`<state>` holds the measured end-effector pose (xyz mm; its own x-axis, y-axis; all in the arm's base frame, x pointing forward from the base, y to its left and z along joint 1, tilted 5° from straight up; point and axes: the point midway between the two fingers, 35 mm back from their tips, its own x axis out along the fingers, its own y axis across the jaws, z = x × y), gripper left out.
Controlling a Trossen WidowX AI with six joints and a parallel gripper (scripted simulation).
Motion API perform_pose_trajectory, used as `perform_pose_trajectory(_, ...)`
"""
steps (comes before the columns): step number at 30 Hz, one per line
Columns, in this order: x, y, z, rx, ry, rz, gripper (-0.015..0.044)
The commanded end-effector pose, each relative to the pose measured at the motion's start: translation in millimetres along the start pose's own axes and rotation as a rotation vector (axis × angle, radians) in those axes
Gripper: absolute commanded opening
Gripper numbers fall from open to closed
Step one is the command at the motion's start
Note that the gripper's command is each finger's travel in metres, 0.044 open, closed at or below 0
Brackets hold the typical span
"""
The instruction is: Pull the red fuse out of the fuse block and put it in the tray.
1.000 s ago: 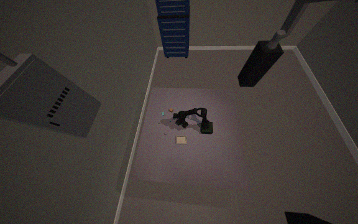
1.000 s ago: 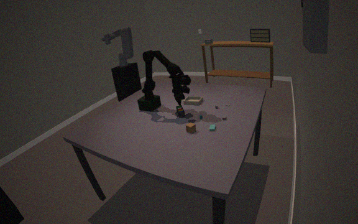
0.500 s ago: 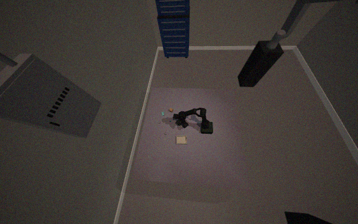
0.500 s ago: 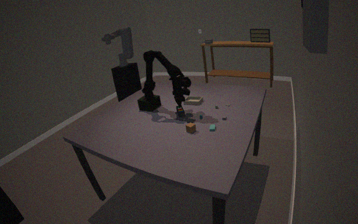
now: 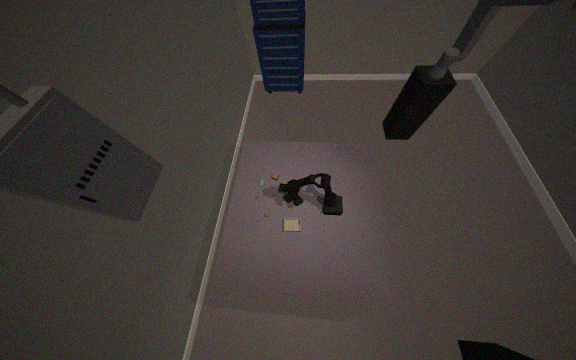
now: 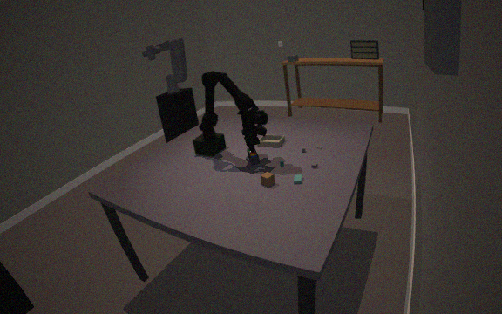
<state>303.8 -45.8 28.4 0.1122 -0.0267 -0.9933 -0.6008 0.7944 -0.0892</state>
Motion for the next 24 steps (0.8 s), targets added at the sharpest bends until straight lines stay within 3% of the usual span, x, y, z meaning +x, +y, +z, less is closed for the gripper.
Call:
perform_pose_trajectory(1,0.4,-0.8,-0.3,-0.005,0.002,-0.004,0.0074)
perform_pose_trajectory(24,9.3,-0.1,0.0,0.000,-0.001,-0.001,0.0061)
